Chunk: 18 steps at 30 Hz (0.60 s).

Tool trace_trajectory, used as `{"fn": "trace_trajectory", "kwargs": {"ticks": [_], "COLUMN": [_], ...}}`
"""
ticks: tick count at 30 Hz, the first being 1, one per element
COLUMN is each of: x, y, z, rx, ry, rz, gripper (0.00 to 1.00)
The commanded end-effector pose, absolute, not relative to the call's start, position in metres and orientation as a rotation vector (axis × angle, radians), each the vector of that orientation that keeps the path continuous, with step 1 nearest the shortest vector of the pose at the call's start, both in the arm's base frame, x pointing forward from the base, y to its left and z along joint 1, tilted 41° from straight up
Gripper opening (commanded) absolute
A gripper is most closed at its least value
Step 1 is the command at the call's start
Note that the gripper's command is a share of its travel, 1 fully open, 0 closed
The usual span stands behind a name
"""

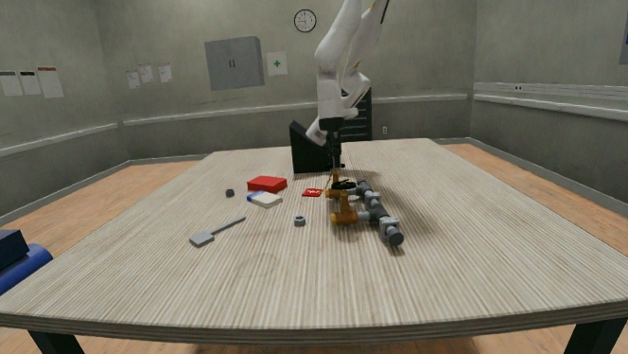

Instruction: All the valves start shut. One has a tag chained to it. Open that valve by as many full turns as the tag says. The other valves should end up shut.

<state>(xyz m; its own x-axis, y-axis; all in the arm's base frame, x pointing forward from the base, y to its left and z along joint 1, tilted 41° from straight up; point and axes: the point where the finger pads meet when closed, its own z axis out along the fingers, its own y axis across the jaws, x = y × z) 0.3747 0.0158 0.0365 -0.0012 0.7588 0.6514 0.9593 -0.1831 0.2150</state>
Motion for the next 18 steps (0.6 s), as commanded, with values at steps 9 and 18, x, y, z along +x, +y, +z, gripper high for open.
{"fn": "trace_trajectory", "kwargs": {"ticks": [9, 18], "x": [0.3751, 0.3751], "y": [0.0151, 0.0151], "z": [0.0368, 0.0368], "rx": [-2.005, -2.005], "ry": [-1.759, -1.759], "rz": [-0.963, -0.963], "gripper": [1.0, 0.67]}}
